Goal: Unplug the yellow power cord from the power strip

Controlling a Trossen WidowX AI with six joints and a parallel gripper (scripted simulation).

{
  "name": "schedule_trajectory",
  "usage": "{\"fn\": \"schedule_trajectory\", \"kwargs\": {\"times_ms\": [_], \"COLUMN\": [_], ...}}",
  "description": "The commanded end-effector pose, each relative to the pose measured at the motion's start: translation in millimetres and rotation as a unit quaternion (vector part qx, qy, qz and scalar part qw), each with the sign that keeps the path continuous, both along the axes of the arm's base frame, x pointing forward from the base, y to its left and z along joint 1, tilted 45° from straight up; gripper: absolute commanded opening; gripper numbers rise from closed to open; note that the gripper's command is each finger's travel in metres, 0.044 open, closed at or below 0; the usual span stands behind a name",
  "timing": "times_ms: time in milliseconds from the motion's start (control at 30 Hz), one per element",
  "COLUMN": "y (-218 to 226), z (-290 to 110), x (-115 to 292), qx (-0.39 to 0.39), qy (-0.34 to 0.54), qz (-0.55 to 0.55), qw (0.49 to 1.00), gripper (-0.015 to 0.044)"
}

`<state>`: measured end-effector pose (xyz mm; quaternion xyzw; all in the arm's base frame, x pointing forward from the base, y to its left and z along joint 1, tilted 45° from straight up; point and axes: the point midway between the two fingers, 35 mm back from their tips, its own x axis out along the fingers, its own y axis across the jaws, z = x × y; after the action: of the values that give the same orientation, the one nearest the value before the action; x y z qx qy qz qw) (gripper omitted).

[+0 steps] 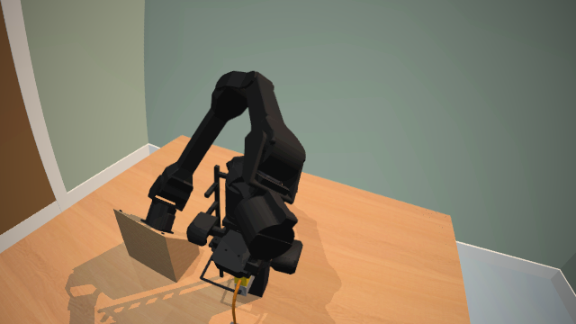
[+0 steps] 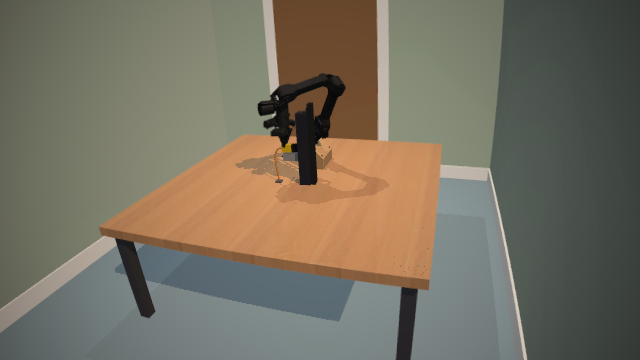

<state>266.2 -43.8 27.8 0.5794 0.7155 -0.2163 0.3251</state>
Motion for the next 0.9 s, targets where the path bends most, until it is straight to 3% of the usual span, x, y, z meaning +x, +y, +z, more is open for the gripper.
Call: {"fn": "schedule_trajectory", "kwargs": {"times_ms": [0, 867], "y": [0, -27], "z": [0, -24], "x": [0, 10], "qx": [0.0, -0.001], "qy": [0.0, 0.0], "qz": [0.0, -0.001], "qw": [1.0, 1.0], "gripper": [0.0002, 0.0]}}
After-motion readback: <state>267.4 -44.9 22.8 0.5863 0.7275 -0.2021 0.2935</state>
